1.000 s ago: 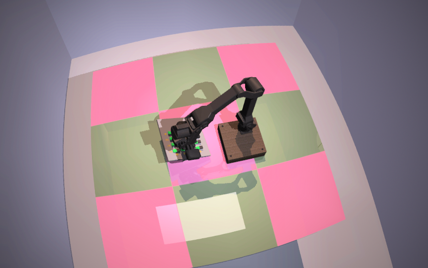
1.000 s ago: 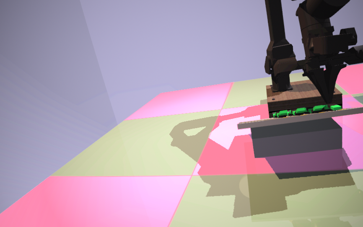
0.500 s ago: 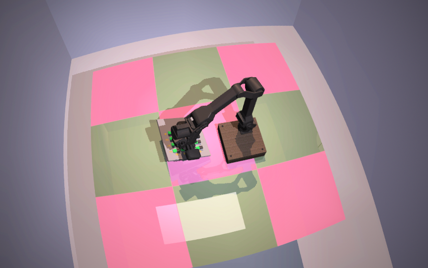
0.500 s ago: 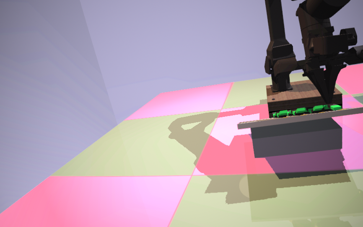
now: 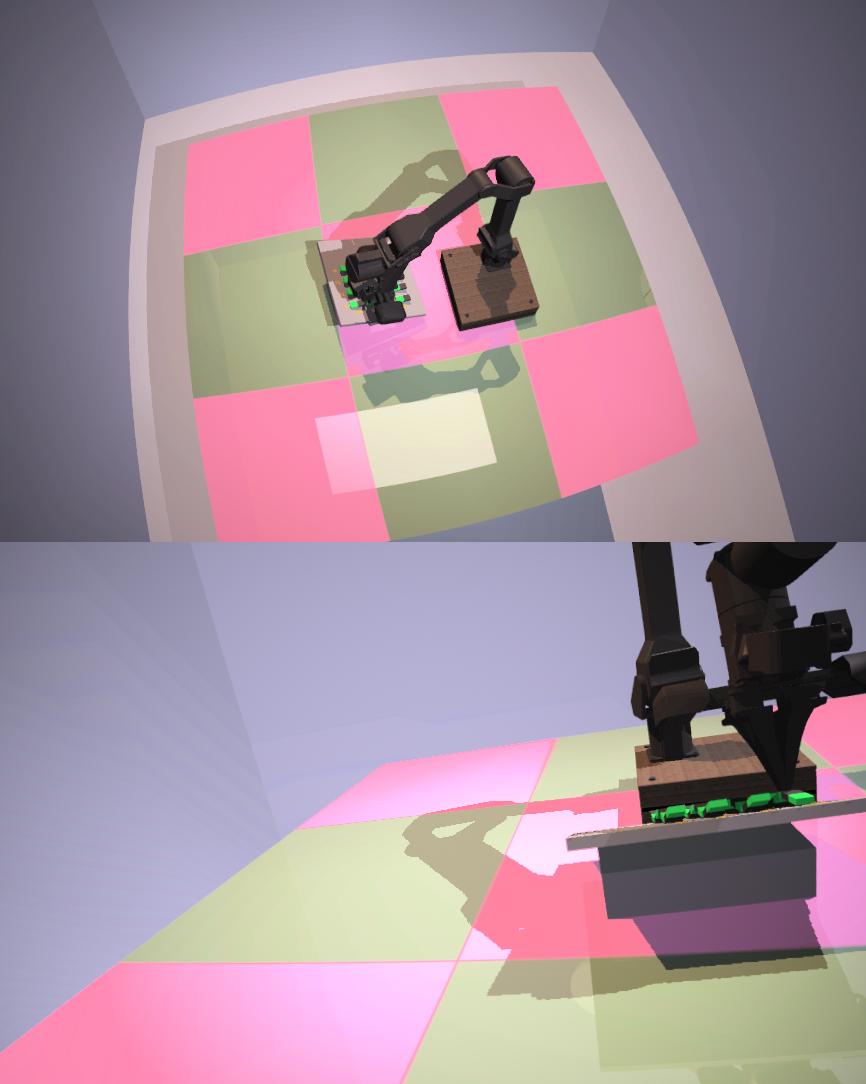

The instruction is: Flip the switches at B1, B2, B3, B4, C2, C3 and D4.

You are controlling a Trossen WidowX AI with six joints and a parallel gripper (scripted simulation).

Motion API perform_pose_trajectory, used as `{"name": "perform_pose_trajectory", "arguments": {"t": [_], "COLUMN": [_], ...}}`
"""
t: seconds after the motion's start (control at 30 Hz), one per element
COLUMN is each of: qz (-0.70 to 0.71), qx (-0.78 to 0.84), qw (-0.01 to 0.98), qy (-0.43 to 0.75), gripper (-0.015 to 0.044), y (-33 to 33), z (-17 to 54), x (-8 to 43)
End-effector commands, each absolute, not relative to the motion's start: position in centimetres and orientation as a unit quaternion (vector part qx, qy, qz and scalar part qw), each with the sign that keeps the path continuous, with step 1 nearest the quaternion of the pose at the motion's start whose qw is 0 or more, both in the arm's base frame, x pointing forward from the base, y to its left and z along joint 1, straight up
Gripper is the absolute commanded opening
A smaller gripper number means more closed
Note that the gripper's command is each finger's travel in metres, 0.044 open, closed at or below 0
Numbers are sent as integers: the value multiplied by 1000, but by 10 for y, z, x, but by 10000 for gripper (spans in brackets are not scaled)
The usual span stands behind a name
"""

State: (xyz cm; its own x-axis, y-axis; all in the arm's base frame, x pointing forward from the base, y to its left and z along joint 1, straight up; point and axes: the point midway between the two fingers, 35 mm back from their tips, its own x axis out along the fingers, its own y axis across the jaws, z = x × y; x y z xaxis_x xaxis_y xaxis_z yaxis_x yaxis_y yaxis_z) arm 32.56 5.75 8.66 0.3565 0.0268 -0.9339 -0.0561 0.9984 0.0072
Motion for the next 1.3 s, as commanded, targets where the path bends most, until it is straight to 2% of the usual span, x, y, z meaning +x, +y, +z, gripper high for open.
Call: {"name": "perform_pose_trajectory", "arguments": {"t": [0.0, 1.27], "qz": [24, 24], "qx": [-14, -14], "qw": [823, 823], "qy": [568, 568], "gripper": [0, 0], "y": [57, 57], "z": [85, 80], "x": [326, 328]}}
